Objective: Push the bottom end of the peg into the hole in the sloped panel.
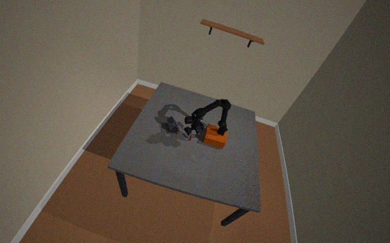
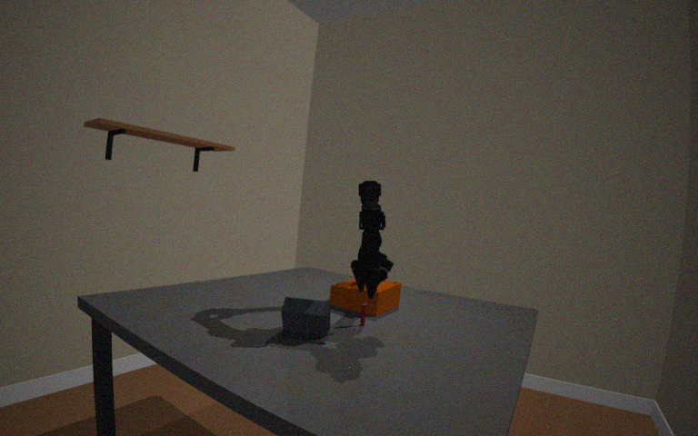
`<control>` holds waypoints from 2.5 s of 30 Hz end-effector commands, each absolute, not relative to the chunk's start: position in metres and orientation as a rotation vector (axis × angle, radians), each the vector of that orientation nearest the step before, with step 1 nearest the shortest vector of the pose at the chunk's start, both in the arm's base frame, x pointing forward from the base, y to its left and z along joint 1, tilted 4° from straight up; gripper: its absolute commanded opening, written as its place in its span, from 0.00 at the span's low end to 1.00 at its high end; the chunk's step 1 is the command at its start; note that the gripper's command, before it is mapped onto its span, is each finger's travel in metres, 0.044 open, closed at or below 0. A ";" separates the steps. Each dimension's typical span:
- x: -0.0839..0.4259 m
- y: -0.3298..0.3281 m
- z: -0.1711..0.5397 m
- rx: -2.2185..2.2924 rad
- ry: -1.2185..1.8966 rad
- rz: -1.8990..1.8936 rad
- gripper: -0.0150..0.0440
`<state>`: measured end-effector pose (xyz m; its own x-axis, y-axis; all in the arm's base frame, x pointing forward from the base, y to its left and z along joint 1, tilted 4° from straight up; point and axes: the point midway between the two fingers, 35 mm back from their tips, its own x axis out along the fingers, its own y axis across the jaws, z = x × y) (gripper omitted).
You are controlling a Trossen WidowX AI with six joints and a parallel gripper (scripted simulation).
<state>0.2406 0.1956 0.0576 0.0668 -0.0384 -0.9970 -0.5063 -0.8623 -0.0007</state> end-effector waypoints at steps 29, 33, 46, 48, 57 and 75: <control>0.246 0.193 0.008 -2.010 0.547 1.859 1.00; 0.246 0.192 0.001 -2.010 0.547 1.859 1.00; 0.247 0.193 -0.004 -2.004 0.545 1.853 0.82; 0.247 0.193 -0.004 -2.004 0.545 1.853 0.73; 0.247 0.193 -0.004 -2.004 0.545 1.853 0.33; 0.246 0.197 0.039 -2.007 0.546 1.856 0.25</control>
